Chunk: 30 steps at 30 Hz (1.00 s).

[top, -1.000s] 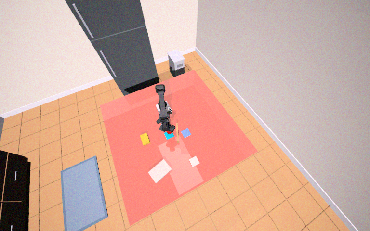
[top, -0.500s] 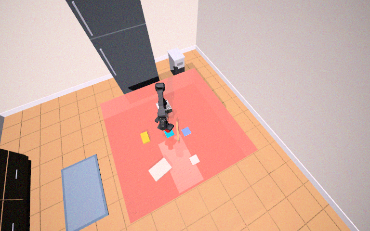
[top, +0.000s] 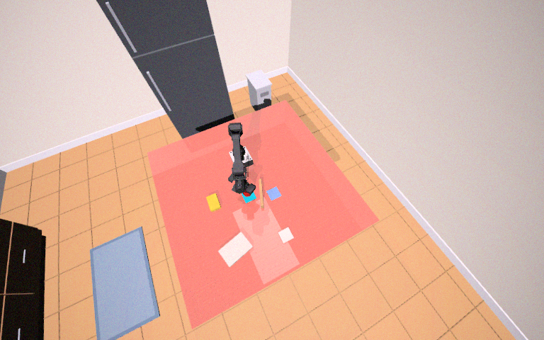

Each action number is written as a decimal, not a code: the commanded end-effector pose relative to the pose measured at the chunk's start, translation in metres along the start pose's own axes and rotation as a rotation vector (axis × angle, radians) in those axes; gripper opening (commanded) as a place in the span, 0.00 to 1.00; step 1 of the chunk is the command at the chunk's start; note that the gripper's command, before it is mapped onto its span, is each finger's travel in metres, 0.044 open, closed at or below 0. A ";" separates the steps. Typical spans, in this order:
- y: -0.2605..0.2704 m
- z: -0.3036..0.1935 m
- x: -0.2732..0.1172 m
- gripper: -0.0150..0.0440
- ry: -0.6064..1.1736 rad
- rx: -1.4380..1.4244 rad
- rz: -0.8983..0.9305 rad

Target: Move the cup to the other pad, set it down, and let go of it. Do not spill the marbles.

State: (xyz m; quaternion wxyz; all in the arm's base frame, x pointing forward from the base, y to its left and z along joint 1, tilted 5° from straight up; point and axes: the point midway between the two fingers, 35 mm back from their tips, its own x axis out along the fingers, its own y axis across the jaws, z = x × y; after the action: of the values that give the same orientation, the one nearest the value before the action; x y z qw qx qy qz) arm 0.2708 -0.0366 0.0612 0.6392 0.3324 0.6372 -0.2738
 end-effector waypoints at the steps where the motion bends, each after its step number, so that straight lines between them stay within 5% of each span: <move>1: -0.001 -0.002 0.009 0.25 0.008 -0.002 -0.003; 30: -0.003 -0.004 0.054 0.25 0.009 -0.002 -0.003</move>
State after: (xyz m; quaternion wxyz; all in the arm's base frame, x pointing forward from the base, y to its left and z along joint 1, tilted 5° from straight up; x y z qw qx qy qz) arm 0.2710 -0.0336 0.0149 0.6403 0.3300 0.6383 -0.2712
